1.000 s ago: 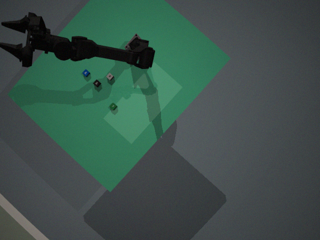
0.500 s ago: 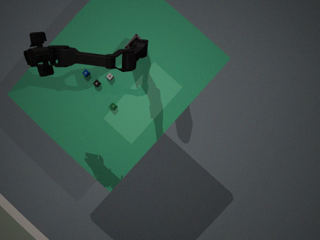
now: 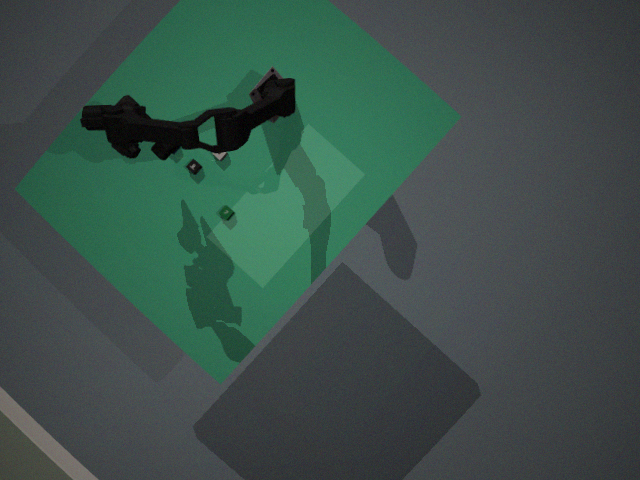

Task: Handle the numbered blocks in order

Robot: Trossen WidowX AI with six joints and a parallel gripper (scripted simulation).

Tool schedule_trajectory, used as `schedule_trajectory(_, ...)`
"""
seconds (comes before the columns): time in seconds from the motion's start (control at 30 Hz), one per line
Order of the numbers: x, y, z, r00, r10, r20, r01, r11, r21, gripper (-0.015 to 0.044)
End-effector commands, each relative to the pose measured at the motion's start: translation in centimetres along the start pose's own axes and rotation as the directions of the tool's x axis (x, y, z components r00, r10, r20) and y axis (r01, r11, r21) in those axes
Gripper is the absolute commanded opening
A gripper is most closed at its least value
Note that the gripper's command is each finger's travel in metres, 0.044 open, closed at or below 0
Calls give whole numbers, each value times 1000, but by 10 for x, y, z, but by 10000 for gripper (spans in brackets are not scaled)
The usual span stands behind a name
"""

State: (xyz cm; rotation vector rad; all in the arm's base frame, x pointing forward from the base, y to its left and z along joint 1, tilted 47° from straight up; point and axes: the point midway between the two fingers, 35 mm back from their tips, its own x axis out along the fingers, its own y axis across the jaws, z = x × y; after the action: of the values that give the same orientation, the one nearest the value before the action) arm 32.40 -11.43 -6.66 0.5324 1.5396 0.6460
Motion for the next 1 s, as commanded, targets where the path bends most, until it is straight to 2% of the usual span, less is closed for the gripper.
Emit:
schedule_trajectory(0.0, 4, 6, -3, 999, 46, -14, -46, 999, -23, 400)
schedule_trajectory(0.67, 3, 7, -4, 999, 46, -14, -46, 999, -23, 400)
schedule_trajectory(0.97, -6, 91, -54, 999, 51, -18, -52, 998, -19, 400)
